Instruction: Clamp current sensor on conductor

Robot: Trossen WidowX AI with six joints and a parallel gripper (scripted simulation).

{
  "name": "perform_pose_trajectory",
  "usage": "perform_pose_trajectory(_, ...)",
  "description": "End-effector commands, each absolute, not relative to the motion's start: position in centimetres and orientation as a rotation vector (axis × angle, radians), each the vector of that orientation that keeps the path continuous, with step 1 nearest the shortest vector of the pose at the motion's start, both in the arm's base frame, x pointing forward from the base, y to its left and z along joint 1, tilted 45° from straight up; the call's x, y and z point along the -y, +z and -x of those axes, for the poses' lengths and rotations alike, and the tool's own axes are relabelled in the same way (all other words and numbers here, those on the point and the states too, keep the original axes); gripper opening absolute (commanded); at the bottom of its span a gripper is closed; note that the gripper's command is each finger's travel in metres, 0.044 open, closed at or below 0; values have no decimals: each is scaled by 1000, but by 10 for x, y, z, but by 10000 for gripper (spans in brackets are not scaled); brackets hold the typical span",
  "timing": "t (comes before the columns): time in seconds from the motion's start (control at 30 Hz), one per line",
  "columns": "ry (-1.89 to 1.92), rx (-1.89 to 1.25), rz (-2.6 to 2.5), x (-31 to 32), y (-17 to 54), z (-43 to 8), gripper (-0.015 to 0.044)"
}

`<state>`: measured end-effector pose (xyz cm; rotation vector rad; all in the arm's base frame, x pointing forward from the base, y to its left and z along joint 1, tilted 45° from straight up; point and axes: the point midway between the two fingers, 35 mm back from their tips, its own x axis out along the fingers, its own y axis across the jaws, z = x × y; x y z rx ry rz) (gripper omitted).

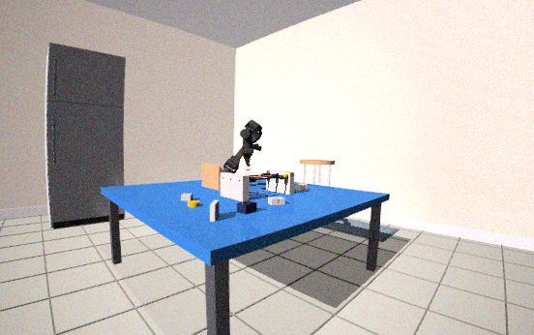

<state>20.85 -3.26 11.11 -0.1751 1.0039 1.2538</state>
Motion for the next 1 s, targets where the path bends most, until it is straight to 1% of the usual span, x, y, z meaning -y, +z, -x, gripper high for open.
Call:
perform_pose_trajectory(0.0,1175,-1064,76,34,114,-209,0)
perform_pose_trajectory(0.5,838,-1306,-347,38,118,-211,0)
perform_pose_trajectory(0.97,499,-1465,-742,43,122,-213,0)
